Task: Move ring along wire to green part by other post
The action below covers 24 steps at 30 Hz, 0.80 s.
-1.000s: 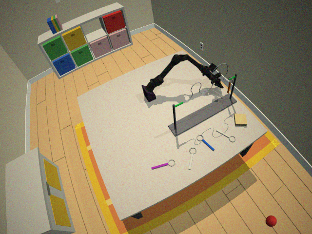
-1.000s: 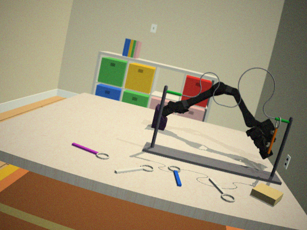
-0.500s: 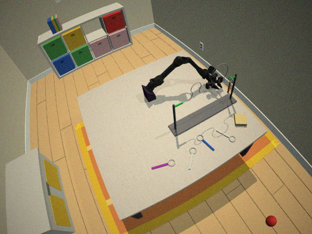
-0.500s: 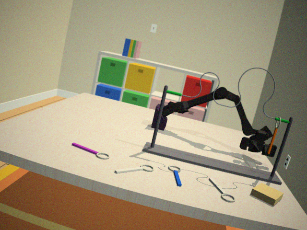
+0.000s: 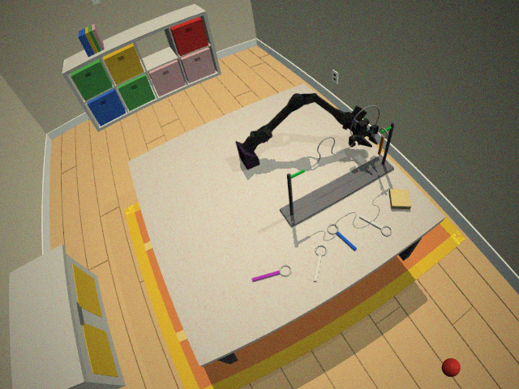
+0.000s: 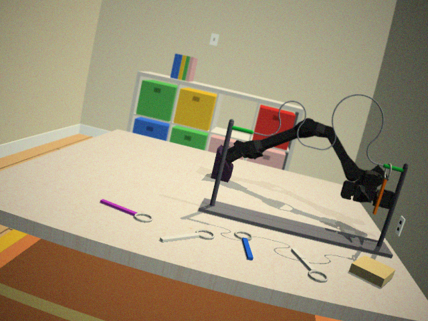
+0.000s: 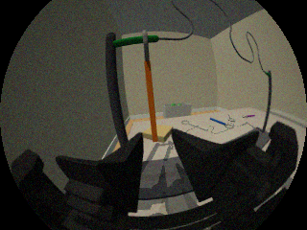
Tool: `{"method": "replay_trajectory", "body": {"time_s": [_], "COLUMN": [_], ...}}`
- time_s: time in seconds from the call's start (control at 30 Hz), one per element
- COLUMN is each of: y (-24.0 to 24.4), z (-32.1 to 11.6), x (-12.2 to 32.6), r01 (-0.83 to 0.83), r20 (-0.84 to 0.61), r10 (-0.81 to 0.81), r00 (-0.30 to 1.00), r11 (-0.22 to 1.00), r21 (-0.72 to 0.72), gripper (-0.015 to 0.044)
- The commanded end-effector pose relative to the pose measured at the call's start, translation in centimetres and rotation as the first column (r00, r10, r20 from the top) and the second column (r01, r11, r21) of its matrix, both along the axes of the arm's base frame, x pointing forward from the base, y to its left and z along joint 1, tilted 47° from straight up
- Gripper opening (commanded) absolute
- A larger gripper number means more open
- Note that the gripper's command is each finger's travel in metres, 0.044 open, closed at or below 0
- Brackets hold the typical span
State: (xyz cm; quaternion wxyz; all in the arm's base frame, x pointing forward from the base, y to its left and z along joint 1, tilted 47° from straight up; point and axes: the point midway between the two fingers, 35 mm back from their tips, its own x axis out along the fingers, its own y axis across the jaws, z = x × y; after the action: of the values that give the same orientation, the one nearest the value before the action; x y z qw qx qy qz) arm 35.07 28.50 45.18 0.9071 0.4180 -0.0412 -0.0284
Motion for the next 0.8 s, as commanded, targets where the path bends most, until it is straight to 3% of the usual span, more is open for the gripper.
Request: {"method": "replay_trajectory", "body": {"time_s": [0.0, 0.77], "y": [0.5, 0.5], "z": [-0.3, 0.1], "x": [0.3, 3.8], "r01": [-0.014, -0.014], "r20": [-0.006, -0.003], "r10": [0.014, 0.014], "r00": [1.0, 1.0], "r11": [1.0, 1.0], "r21": [-0.007, -0.009], "gripper": [0.016, 0.016]}}
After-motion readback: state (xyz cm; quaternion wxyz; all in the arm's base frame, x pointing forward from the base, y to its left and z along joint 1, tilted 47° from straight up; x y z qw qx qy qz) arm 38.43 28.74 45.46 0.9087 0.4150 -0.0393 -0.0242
